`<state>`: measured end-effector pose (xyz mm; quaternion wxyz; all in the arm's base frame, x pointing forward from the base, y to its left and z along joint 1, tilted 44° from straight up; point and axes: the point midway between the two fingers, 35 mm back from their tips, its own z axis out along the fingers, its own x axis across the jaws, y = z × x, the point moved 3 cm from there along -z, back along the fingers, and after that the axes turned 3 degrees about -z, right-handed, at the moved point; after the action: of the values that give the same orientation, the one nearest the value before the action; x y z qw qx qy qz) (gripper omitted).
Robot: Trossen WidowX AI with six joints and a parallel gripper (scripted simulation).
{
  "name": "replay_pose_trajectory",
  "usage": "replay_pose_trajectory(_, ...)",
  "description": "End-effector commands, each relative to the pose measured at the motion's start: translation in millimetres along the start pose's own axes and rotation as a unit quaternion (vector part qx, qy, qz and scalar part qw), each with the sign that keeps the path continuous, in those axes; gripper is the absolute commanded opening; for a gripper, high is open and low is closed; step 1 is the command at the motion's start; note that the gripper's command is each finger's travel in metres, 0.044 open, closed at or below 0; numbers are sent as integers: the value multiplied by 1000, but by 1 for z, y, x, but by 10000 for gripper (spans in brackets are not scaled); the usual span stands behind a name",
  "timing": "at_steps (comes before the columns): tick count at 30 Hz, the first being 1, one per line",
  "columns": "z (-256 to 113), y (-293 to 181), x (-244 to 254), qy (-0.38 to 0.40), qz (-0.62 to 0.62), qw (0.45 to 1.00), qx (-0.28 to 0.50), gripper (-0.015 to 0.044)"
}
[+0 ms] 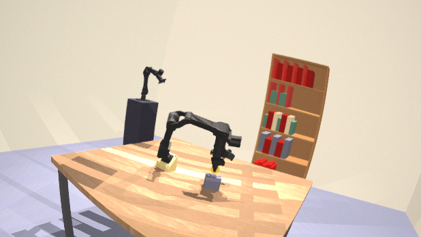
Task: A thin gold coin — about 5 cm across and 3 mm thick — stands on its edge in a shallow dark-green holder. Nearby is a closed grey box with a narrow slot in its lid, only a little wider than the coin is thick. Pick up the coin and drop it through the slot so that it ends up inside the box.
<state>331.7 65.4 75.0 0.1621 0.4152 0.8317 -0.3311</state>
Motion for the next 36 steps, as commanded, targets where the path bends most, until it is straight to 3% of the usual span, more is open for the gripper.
replay_pose_trajectory(1,3,0,-1,-2,-1,1000,-1,0)
replay_pose_trajectory(23,15,0,-1,-2,-1,1000,-1,0)
replay_pose_trajectory(29,14,0,-1,0,0,1000,0,157)
replay_pose_trajectory(36,14,0,-1,0,0,1000,0,161)
